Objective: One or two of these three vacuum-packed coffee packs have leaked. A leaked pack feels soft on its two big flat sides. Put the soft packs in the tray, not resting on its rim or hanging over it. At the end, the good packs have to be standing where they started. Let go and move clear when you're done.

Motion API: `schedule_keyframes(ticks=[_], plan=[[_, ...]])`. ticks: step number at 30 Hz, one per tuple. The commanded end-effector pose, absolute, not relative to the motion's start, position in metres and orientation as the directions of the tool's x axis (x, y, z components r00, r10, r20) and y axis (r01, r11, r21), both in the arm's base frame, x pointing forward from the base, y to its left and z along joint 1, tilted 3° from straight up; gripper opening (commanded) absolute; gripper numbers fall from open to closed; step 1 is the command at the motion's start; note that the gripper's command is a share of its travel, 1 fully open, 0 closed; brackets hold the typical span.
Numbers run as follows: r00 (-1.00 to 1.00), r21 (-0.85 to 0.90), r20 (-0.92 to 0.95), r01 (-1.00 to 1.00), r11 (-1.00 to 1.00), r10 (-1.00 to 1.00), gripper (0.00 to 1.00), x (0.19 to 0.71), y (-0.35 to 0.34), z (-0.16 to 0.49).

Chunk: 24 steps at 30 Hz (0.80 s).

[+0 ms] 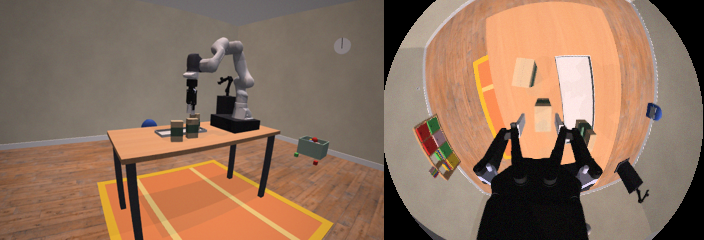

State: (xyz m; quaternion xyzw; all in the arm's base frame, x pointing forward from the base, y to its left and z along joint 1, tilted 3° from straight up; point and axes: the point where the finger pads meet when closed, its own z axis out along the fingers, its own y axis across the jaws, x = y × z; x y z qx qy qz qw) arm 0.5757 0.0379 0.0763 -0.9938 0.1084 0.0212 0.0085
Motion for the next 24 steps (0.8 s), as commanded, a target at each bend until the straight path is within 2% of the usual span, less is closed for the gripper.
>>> schedule_keyframes(ticks=[1,7,24], plan=[[0.960,-0.003,-0.057,-0.275,-0.961,-0.275,0.53,0.609,0.042,0.075],[0.919,0.005,-0.056,-0.390,-0.921,-0.390,0.53,0.685,0.056,0.068],[0.912,0.006,-0.056,-0.407,-0.913,-0.407,0.53,0.695,0.058,0.066]])
